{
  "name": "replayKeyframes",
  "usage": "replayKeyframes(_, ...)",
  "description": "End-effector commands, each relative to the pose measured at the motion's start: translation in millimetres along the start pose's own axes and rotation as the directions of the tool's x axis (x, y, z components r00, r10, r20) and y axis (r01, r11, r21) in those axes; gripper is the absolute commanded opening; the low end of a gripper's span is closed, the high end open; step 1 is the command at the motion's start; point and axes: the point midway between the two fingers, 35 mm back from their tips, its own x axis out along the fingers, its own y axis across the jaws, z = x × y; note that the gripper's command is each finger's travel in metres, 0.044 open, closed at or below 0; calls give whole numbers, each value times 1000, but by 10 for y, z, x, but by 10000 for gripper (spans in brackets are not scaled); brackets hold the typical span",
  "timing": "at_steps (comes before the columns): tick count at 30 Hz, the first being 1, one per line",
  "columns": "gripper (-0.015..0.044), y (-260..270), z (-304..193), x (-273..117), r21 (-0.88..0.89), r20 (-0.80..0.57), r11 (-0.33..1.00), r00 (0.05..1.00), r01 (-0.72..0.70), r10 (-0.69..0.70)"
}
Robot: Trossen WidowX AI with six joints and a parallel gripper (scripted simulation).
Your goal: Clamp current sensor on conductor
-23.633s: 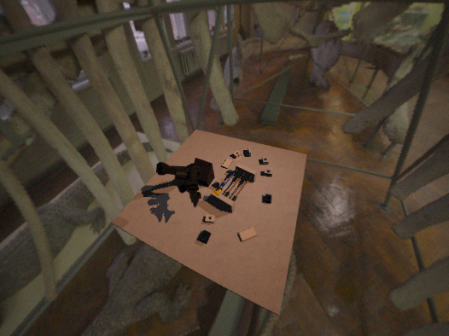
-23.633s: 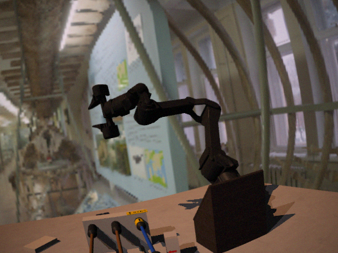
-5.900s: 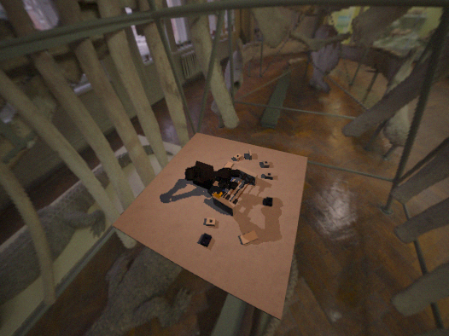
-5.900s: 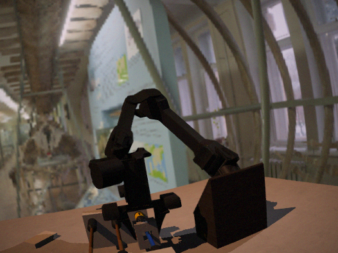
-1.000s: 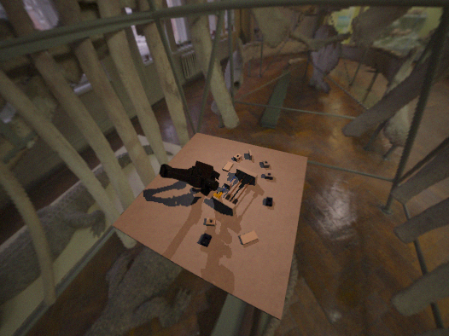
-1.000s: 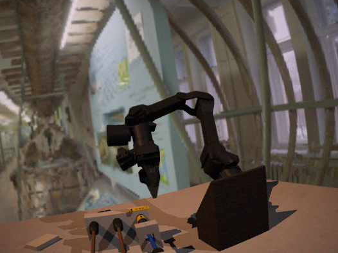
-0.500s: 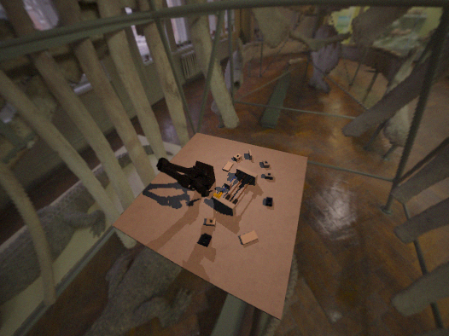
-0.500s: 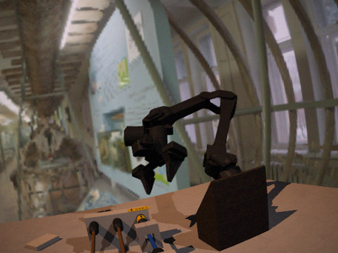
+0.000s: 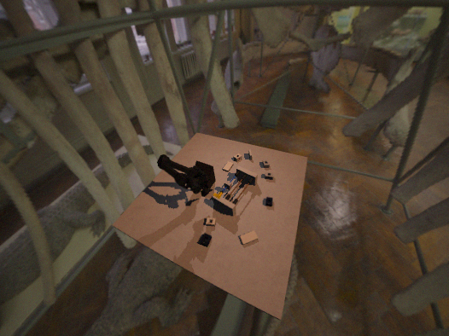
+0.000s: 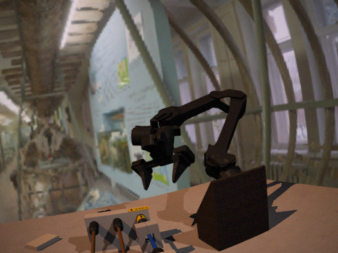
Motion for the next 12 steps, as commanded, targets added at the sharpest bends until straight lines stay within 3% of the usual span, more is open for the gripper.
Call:
replayKeyframes(1,440,-3,-7,6,5,-6,1000,1000,-1,1)
replayKeyframes(7,440,-4,-5,9,18,-10,1000,1000,-4,5)
replayKeyframes(11,440,-24,40,73,273,-82,961,995,-36,61)
replayKeyframes(12,440,-17,18,21,139,-33,990,999,-16,21)
